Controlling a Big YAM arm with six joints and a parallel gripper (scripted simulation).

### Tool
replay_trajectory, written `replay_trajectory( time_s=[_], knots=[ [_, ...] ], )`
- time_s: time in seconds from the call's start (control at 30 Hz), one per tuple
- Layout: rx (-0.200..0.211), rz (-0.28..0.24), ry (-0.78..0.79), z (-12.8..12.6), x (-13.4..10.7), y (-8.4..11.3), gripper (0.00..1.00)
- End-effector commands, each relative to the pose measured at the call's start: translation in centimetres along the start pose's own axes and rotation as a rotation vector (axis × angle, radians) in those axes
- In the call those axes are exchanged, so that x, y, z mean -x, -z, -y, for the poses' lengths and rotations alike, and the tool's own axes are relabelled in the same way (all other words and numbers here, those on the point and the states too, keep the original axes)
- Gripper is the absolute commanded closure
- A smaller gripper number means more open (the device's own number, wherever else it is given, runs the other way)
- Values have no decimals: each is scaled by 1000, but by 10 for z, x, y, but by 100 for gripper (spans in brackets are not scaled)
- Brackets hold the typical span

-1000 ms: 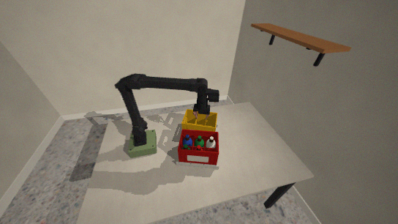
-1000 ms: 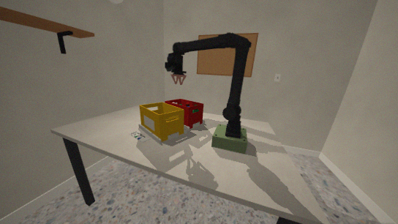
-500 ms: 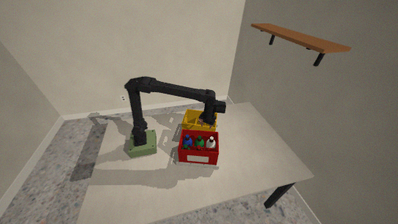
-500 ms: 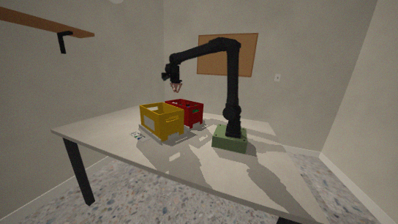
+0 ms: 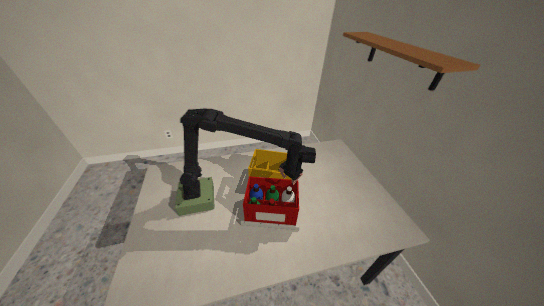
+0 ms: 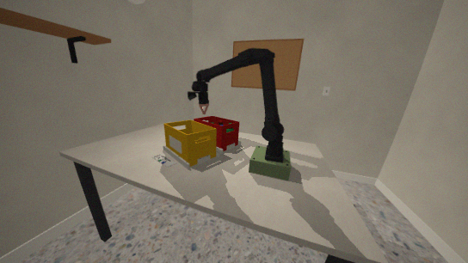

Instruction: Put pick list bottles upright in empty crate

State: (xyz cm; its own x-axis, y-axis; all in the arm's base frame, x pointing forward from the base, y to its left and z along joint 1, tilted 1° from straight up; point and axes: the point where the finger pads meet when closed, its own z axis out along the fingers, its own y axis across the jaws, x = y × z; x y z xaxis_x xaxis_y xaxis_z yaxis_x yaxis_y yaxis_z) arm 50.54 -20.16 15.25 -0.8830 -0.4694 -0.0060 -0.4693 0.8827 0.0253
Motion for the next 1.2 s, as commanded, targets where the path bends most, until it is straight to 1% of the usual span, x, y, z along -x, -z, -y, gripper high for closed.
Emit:
replay_trajectory(
  time_s=[0.0, 0.03, 0.13, 0.17, 0.2, 0.3, 0.4, 0.73, 0.83, 1.0, 1.17],
  knots=[
    [-93, 73, -86, 16, 16, 47, 39],
    [-78, 60, -86, 12, 13, 47, 39],
    [-78, 59, -86, 12, 13, 48, 39],
    [-67, 49, -86, 13, 14, 39, 39],
    [-46, 31, -86, 14, 15, 25, 39],
    [-49, 35, -85, 15, 17, 26, 39],
    [-65, 49, -83, 12, 16, 39, 39],
    [-59, 44, -84, 14, 18, 34, 39],
    [-51, 36, -84, 14, 18, 32, 39],
    [-54, 39, -83, 14, 19, 35, 39],
    [-52, 38, -83, 15, 19, 34, 39]
  ],
)
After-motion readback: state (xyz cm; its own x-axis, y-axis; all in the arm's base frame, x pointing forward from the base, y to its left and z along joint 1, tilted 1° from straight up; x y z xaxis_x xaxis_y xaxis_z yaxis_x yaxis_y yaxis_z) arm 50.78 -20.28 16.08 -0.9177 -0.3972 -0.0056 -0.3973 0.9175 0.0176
